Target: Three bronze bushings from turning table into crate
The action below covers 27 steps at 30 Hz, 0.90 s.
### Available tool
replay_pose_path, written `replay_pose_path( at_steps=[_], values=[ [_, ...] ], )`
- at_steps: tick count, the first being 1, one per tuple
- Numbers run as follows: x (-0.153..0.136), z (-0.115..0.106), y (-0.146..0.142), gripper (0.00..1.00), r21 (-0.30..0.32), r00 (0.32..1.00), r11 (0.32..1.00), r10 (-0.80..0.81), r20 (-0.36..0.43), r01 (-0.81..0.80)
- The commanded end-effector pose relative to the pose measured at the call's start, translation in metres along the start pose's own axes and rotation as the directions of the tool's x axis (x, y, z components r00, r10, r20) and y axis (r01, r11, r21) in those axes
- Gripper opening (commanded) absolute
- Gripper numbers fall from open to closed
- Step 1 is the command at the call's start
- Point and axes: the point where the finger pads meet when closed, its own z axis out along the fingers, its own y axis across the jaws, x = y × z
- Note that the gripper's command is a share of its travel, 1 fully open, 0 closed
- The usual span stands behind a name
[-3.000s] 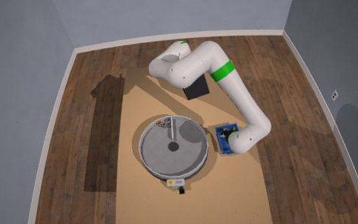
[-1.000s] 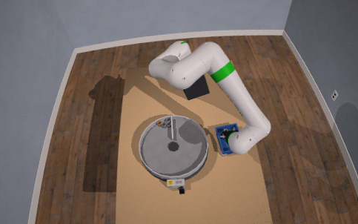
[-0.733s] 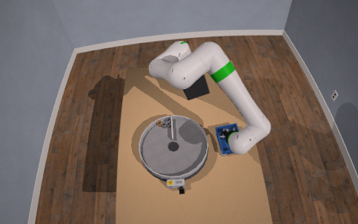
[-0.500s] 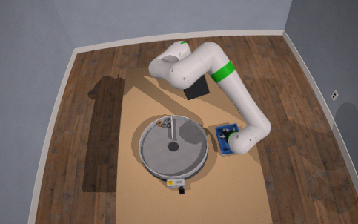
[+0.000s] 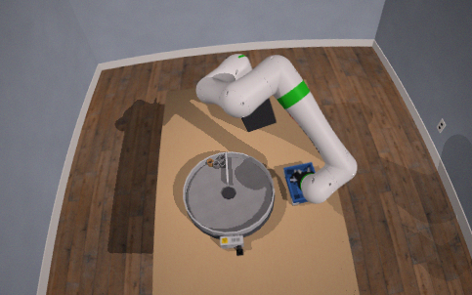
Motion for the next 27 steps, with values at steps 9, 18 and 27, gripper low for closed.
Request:
replay_pose_path(
  at_steps=[9,18,27],
  values=[
    [0.0,-0.001,0.0,0.07,0.0,1.0,1.0,0.0,0.0,0.0],
    [-0.008,-0.01,0.0,0.07,0.0,1.0,1.0,0.0,0.0,0.0],
    [-0.034,-0.041,0.0,0.07,0.0,1.0,1.0,0.0,0.0,0.0]
  ],
)
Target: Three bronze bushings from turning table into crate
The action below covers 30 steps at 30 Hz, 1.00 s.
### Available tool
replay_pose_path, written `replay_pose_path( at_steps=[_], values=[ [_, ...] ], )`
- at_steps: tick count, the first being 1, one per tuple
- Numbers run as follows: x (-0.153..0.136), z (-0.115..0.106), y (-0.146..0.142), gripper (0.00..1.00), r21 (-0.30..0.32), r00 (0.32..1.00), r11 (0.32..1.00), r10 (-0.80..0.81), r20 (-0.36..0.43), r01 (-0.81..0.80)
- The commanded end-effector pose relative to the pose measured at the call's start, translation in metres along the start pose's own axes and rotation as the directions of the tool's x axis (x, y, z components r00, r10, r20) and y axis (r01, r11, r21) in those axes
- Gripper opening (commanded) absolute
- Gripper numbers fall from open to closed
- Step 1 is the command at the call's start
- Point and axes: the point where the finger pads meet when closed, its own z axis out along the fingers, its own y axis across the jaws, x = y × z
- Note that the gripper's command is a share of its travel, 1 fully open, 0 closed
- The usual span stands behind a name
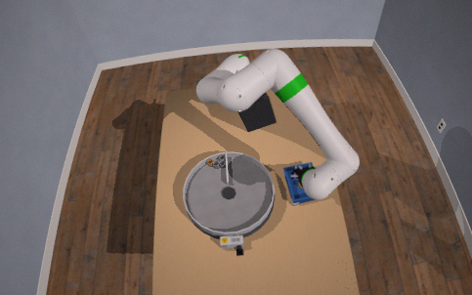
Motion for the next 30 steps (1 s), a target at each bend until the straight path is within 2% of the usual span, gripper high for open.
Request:
replay_pose_path(
  at_steps=[1,12,30],
  values=[
    [-0.011,-0.014,0.0,0.07,0.0,1.0,1.0,0.0,0.0,0.0],
    [-0.033,-0.04,0.0,0.07,0.0,1.0,1.0,0.0,0.0,0.0],
    [-0.035,-0.042,0.0,0.07,0.0,1.0,1.0,0.0,0.0,0.0]
  ],
)
